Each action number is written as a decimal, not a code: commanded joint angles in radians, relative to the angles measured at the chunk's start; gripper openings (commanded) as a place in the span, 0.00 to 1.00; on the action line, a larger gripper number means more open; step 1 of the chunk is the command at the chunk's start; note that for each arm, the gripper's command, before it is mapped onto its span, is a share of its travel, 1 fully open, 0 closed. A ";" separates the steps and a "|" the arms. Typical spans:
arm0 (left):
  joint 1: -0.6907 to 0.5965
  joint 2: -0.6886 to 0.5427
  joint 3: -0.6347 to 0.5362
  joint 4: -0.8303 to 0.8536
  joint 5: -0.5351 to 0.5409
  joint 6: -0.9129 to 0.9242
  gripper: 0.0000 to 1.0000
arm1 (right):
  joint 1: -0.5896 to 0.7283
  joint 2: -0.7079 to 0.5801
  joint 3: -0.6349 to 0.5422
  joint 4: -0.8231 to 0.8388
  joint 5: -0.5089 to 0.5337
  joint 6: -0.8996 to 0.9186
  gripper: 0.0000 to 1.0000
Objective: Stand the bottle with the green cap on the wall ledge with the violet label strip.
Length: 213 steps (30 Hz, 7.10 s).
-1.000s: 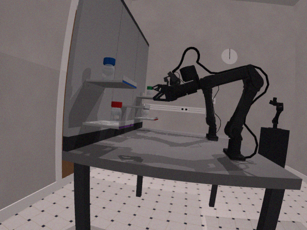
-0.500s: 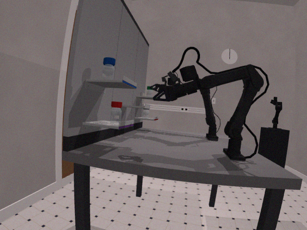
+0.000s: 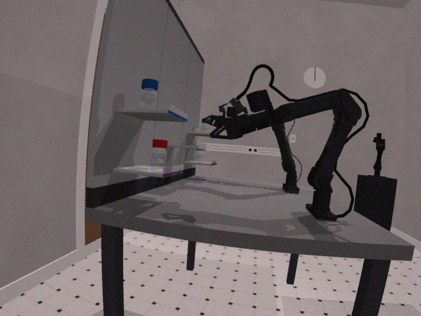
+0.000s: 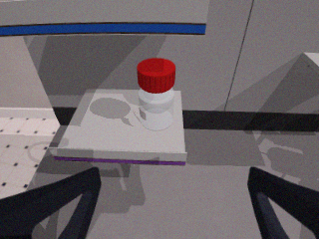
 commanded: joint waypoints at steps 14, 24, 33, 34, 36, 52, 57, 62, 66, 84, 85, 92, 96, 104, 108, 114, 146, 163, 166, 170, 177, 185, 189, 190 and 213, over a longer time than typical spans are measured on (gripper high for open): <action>-0.004 -0.020 0.010 0.032 -0.002 -0.003 1.00 | 0.002 -0.007 0.034 -0.018 0.001 0.002 0.57; -0.004 -0.020 0.010 0.032 -0.002 -0.003 1.00 | 0.002 -0.007 0.034 -0.018 0.001 0.002 0.06; -0.004 -0.020 0.010 0.032 -0.002 -0.003 1.00 | 0.001 0.006 0.162 -0.136 0.001 0.004 0.50; -0.004 -0.020 0.010 0.032 -0.002 -0.003 1.00 | 0.001 0.006 0.162 -0.136 0.001 0.004 0.50; -0.004 -0.020 0.010 0.032 -0.002 -0.003 1.00 | 0.001 0.018 0.238 -0.199 0.001 0.004 0.50; -0.092 -0.150 0.094 0.028 -0.143 -0.003 1.00 | 0.001 0.051 0.376 -0.296 -0.001 0.002 0.50; -0.151 -0.177 0.173 0.034 -0.188 0.013 1.00 | 0.001 0.046 0.371 -0.291 -0.002 0.002 0.50; -0.177 -0.162 0.216 0.037 -0.187 0.013 1.00 | 0.001 0.048 0.364 -0.293 0.000 0.002 0.50; -0.178 -0.159 0.218 0.028 -0.188 0.013 1.00 | 0.015 0.032 0.352 -0.266 0.052 0.016 0.50; -0.178 -0.159 0.218 0.028 -0.188 0.013 1.00 | 0.578 -0.137 -0.028 -0.121 0.712 0.088 0.50; -0.178 -0.159 0.218 0.028 -0.188 0.013 1.00 | 0.578 -0.137 -0.028 -0.121 0.712 0.088 0.50; -0.178 -0.159 0.218 0.028 -0.188 0.013 1.00 | 0.933 -0.200 -0.232 -0.021 0.985 0.110 0.50; -0.178 -0.159 0.218 0.028 -0.188 0.013 1.00 | 1.049 -0.220 -0.311 0.028 1.084 0.106 0.50; -0.178 -0.159 0.218 0.028 -0.188 0.013 1.00 | 1.130 -0.232 -0.377 0.088 1.128 0.083 0.50; -0.178 -0.159 0.218 0.028 -0.188 0.013 1.00 | 1.126 -0.238 -0.389 0.121 1.067 0.054 0.50; -0.178 -0.159 0.218 0.028 -0.188 0.013 1.00 | 1.076 -0.307 -0.481 0.188 0.827 0.010 0.50; -0.178 -0.159 0.218 0.028 -0.188 0.013 1.00 | 0.989 -0.386 -0.550 0.192 0.618 -0.001 0.50; -0.178 -0.159 0.218 0.028 -0.188 0.013 1.00 | 0.974 -0.356 -0.529 0.217 0.599 -0.001 0.50; -0.178 -0.159 0.218 0.028 -0.188 0.013 1.00 | 0.967 -0.332 -0.506 0.225 0.589 -0.001 0.50; -0.178 -0.159 0.218 0.028 -0.188 0.013 1.00 | 0.960 -0.307 -0.481 0.231 0.581 0.002 0.50; -0.178 -0.159 0.218 0.028 -0.188 0.013 1.00 | 0.932 -0.198 -0.365 0.243 0.553 0.009 0.50; -0.178 -0.159 0.218 0.028 -0.188 0.013 1.00 | 0.913 -0.099 -0.245 0.224 0.541 0.011 0.50; -0.178 -0.159 0.218 0.028 -0.188 0.013 1.00 | 0.911 -0.086 -0.229 0.222 0.541 0.010 0.50; -0.178 -0.159 0.218 0.028 -0.188 0.013 1.00 | 0.910 -0.084 -0.226 0.222 0.543 0.010 0.50; -0.178 -0.159 0.218 0.028 -0.188 0.013 1.00 | 0.908 -0.072 -0.297 0.337 0.537 0.006 0.50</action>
